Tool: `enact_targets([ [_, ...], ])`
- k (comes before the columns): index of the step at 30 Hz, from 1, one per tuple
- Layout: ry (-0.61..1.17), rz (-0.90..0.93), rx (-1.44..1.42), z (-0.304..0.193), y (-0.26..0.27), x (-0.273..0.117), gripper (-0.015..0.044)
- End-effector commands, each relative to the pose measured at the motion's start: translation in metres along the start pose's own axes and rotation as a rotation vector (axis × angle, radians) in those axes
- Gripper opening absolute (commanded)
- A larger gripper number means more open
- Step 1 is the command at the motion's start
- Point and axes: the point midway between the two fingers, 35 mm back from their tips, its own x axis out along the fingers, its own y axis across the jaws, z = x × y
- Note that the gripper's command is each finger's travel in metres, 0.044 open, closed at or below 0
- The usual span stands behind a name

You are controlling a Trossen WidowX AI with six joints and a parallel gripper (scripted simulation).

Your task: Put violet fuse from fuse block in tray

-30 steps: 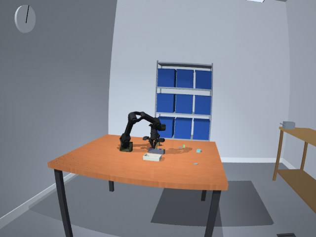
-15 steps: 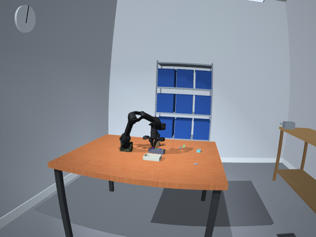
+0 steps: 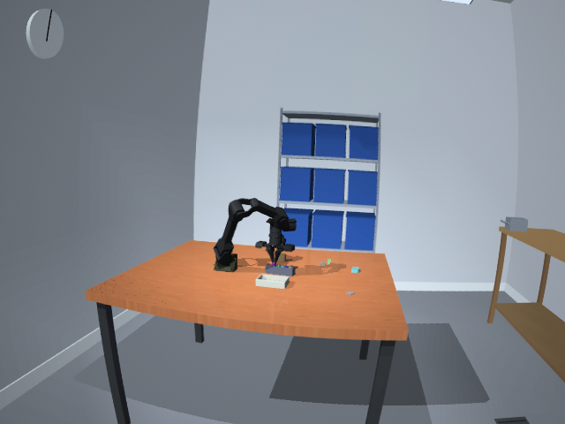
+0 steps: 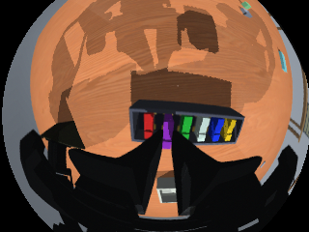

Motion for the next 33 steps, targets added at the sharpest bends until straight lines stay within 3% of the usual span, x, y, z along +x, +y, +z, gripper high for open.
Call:
enact_targets([
  [1, -0.004, 0.000, 0.003, 0.001, 0.000, -0.004, 0.0000],
  [33, -0.004, -0.001, 0.002, 0.000, 0.000, -0.019, 0.0000],
])
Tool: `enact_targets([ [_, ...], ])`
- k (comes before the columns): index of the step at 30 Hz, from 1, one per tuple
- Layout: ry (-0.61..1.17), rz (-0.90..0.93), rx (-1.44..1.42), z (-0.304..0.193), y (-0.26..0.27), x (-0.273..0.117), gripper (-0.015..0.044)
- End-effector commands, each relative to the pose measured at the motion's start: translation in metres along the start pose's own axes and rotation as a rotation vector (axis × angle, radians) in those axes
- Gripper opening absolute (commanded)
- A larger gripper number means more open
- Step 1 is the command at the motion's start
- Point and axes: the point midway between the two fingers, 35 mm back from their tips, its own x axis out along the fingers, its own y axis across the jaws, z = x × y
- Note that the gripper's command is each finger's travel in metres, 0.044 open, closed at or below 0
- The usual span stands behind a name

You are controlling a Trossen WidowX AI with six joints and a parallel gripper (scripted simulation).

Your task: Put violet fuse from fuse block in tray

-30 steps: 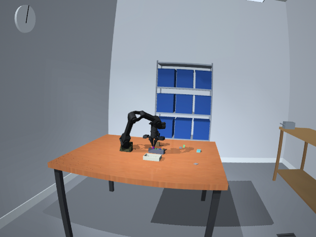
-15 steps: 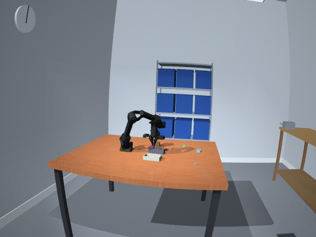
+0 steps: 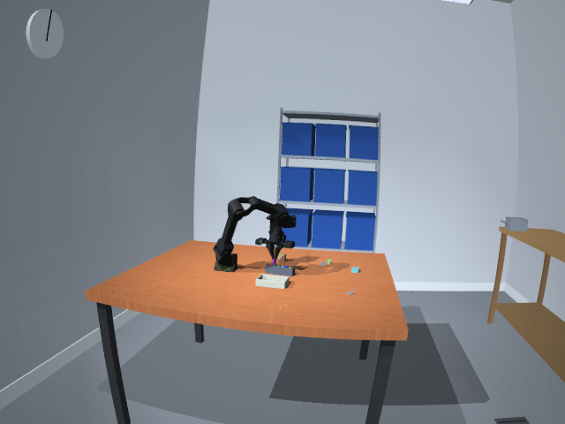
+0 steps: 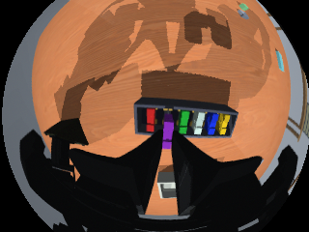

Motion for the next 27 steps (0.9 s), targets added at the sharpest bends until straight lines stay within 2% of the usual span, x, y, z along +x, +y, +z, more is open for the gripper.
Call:
enact_targets([
  [1, -0.004, 0.000, 0.003, 0.000, 0.000, -0.004, 0.0000],
  [27, -0.009, 0.001, 0.001, -0.008, -0.006, -0.029, 0.0000],
])
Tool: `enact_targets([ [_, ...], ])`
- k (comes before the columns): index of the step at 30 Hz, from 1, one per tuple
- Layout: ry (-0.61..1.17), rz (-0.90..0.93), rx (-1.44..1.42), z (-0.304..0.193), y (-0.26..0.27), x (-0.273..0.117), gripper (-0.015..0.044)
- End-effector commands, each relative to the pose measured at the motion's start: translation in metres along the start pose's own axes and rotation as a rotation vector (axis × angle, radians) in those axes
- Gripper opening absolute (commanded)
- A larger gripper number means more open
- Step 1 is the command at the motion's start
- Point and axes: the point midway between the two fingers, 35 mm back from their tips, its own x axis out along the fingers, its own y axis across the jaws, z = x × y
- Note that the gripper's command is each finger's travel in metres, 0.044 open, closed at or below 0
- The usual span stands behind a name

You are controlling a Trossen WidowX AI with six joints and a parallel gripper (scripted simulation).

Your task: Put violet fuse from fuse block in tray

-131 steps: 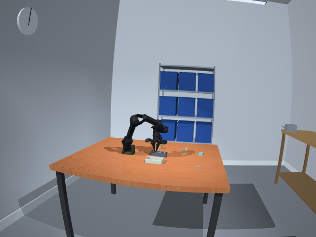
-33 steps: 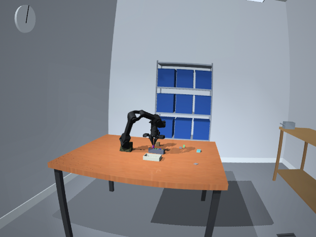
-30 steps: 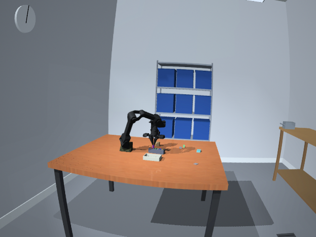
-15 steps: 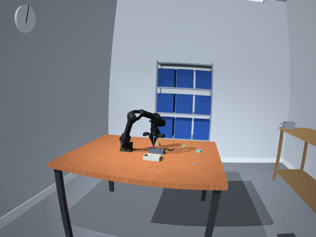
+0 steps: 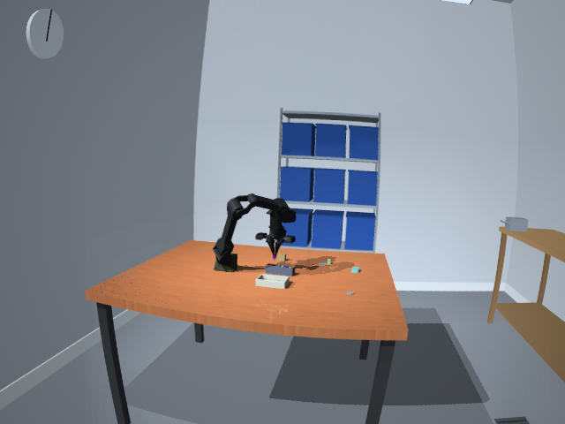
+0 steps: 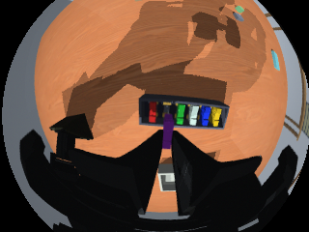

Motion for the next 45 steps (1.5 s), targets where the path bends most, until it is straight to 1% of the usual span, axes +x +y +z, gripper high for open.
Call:
enact_targets([
  [1, -0.011, 0.001, 0.001, -0.012, -0.010, -0.003, 0.0000],
  [14, -0.024, -0.001, -0.002, -0.098, -0.053, -0.005, 0.0000],
  [25, 0.003, -0.002, 0.004, -0.182, -0.065, -0.003, 0.0000],
  [33, 0.005, -0.002, 0.004, -0.187, -0.065, -0.001, 0.0000],
  [45, 0.005, -0.002, 0.005, -0.187, -0.065, 0.017, 0.0000],
])
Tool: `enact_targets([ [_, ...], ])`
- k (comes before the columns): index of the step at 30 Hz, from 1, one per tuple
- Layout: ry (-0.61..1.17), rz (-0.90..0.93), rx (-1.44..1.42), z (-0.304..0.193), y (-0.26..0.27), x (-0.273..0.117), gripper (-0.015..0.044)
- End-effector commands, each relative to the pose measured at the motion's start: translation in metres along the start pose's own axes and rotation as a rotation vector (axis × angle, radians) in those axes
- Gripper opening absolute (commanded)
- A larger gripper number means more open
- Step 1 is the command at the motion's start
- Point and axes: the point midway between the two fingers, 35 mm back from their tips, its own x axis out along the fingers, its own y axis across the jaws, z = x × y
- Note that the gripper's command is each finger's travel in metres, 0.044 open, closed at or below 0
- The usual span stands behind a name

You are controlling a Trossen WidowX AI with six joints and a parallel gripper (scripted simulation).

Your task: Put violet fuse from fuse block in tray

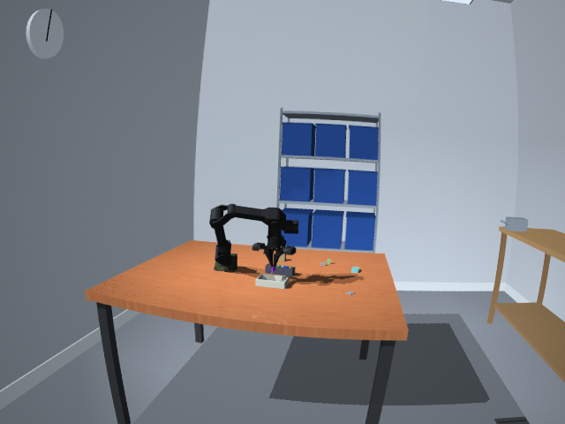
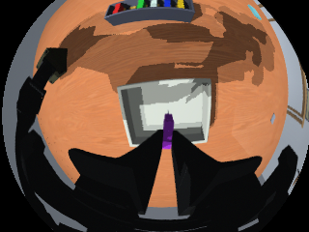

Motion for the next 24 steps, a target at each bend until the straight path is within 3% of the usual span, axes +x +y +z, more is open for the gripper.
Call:
enact_targets([
  [1, 0.002, -0.004, 0.000, -0.001, 0.000, 0.006, 0.0000],
  [14, 0.004, -0.005, 0.001, -0.002, 0.001, 0.025, 0.0000],
  [24, 0.002, 0.000, 0.000, -0.001, 0.000, 0.022, 0.0263],
])
